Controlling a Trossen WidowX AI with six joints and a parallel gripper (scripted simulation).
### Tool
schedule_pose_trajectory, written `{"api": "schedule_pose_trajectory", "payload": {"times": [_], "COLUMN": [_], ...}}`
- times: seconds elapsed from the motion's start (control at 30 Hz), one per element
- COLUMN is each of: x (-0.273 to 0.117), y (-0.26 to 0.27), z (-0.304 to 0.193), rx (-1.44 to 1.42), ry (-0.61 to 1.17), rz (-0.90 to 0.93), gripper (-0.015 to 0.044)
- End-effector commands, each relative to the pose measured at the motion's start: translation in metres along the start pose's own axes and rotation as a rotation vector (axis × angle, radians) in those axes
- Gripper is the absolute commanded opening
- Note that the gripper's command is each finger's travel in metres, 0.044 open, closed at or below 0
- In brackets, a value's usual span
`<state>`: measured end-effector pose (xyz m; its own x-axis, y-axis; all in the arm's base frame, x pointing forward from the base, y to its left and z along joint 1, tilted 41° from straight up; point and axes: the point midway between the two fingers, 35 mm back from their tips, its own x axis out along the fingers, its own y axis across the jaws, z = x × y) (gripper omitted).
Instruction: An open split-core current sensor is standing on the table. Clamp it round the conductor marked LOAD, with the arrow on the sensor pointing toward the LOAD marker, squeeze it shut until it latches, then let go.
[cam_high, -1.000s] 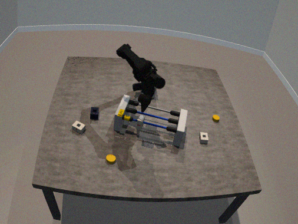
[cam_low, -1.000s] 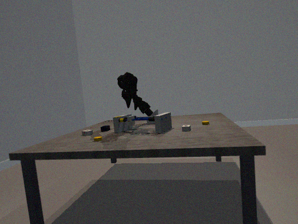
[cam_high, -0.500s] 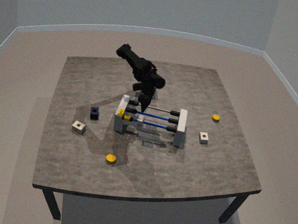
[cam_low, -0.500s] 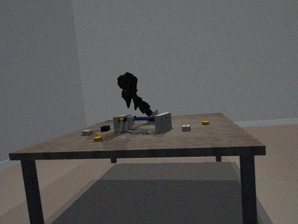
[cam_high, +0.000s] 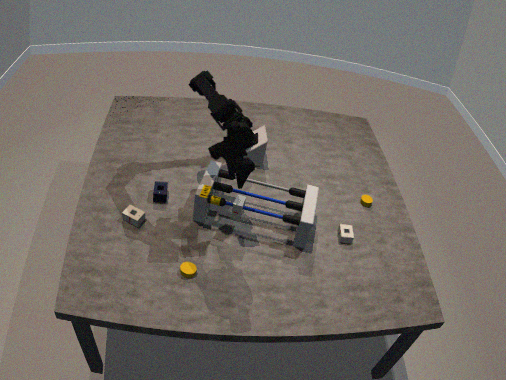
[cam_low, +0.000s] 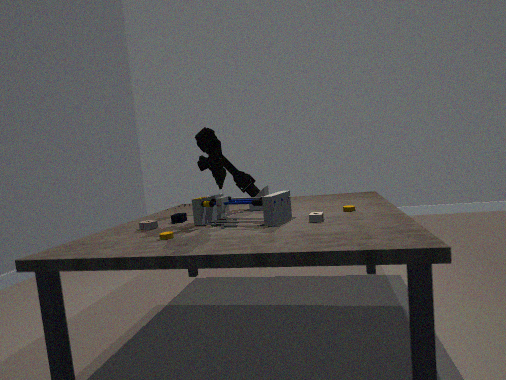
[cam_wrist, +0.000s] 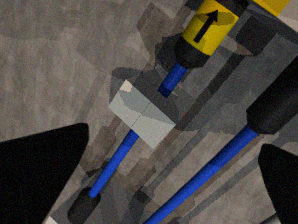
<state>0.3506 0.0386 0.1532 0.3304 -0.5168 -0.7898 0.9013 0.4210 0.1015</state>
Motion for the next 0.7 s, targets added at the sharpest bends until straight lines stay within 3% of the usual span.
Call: {"api": "schedule_pose_trajectory", "payload": {"times": [0.0,0.3,0.67], "x": [-0.006,-0.019,-0.041], "y": [-0.015,-0.042,-0.068], "z": [0.013,0.036,0.055], "rx": [-0.32,-0.971,-1.662], "ry": [0.078,0.025,-0.37], "rz": [0.101,0.374,0.589], "gripper": [0.044,0.044,0.044]}}
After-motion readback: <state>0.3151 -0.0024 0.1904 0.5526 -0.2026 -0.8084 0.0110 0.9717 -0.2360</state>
